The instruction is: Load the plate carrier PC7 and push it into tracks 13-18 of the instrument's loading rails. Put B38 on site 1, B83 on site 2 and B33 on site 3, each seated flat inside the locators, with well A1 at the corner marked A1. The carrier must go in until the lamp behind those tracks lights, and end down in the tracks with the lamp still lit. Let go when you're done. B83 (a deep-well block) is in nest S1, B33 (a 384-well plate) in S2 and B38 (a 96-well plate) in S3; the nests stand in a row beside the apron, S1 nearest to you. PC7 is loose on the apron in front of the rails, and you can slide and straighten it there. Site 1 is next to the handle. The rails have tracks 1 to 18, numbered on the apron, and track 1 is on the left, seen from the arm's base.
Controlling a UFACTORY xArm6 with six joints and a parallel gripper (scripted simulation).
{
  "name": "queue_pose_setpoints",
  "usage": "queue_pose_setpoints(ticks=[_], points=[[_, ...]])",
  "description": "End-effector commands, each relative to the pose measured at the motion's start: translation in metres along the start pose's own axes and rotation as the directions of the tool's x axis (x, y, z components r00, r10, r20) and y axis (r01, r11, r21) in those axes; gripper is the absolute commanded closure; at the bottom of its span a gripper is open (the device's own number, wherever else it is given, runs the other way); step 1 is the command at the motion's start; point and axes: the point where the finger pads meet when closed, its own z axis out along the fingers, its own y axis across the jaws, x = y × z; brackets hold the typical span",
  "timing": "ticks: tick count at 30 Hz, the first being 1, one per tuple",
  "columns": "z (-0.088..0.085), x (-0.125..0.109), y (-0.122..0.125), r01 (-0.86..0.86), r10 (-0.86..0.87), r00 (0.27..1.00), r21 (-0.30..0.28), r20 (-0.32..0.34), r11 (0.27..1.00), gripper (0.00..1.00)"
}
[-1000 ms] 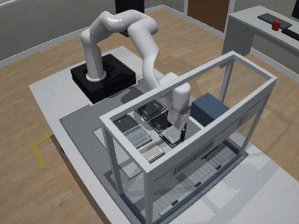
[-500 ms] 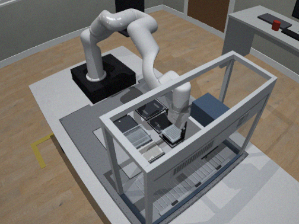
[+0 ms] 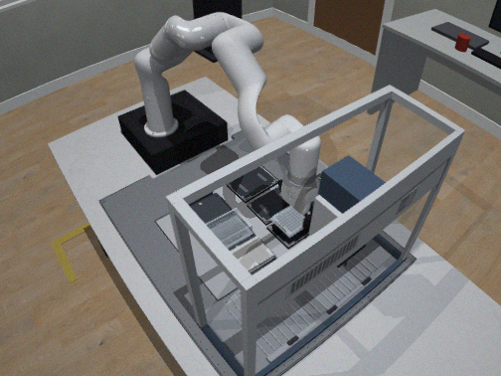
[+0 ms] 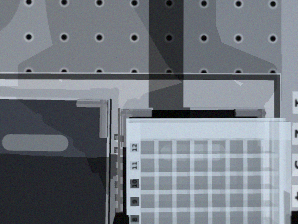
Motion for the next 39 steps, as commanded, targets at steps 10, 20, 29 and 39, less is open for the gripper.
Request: queue_pose_setpoints(ticks=[10,20,29,39], points=[[-0.021,0.000,0.002,0.000,0.000,1.000,-0.006,-0.001,1.000,1.00],[-0.035,0.000,0.002,0.000,0.000,1.000,-0.006,-0.001,1.000,1.00],[-0.050,0.000,0.002,0.000,0.000,1.000,-0.006,-0.001,1.000,1.00],[-0.063,0.000,0.002,0.000,0.000,1.000,-0.006,-0.001,1.000,1.00]])
